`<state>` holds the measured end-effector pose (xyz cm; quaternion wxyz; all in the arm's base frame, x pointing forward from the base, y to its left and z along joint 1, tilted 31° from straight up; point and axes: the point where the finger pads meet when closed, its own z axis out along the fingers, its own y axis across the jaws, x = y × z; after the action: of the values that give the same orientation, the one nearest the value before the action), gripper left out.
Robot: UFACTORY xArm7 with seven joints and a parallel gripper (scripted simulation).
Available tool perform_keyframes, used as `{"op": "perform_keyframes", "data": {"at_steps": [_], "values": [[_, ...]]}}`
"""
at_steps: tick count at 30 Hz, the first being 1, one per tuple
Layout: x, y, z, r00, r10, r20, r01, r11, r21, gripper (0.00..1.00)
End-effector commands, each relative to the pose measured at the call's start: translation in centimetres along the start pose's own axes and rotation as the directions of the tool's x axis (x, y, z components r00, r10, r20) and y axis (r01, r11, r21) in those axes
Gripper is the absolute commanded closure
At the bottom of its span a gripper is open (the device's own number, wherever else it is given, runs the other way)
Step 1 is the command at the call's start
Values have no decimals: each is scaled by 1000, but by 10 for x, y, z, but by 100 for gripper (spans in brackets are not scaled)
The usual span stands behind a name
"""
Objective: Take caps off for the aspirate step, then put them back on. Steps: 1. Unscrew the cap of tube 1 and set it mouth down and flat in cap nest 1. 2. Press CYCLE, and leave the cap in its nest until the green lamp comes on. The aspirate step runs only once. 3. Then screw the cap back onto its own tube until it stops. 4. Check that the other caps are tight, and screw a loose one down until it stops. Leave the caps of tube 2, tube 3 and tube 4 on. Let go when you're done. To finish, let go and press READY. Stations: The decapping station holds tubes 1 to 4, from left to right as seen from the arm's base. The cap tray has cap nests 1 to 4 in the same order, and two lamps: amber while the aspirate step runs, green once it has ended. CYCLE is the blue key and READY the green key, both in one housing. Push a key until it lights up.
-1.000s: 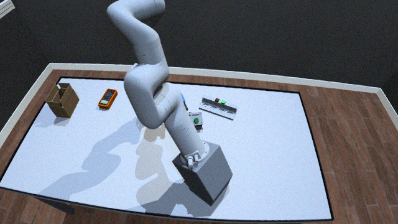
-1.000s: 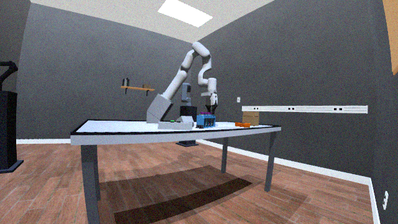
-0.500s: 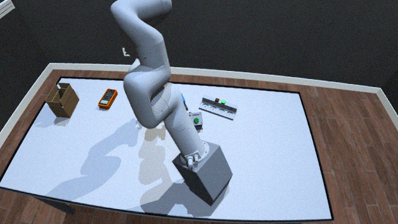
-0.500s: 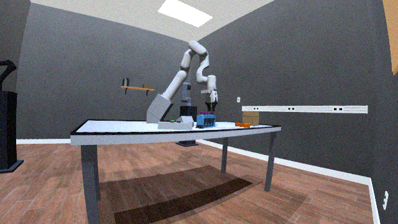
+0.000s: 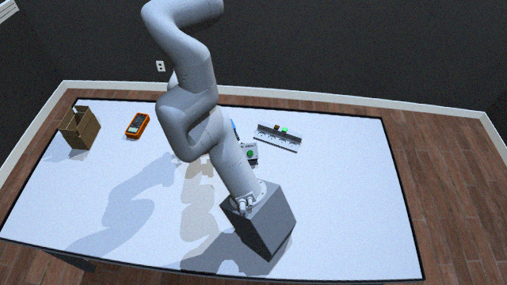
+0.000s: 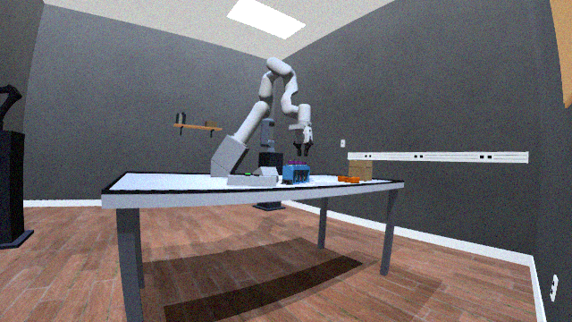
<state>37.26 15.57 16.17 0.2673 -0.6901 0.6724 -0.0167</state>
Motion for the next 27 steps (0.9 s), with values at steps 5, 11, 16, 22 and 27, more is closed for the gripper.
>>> {"op": "perform_keyframes", "data": {"at_steps": [5, 11, 16, 22, 27], "values": [[36, -9, -1, 901, -434, 14, 434, 901, 6, 54], [36, -9, -1, 901, -434, 14, 434, 901, 6, 54], [36, -9, 11, 901, -434, 14, 434, 901, 6, 54], [35, -9, 29, 901, -434, 14, 434, 901, 5, 54], [35, -9, 35, 901, -434, 14, 434, 901, 5, 54]]}}
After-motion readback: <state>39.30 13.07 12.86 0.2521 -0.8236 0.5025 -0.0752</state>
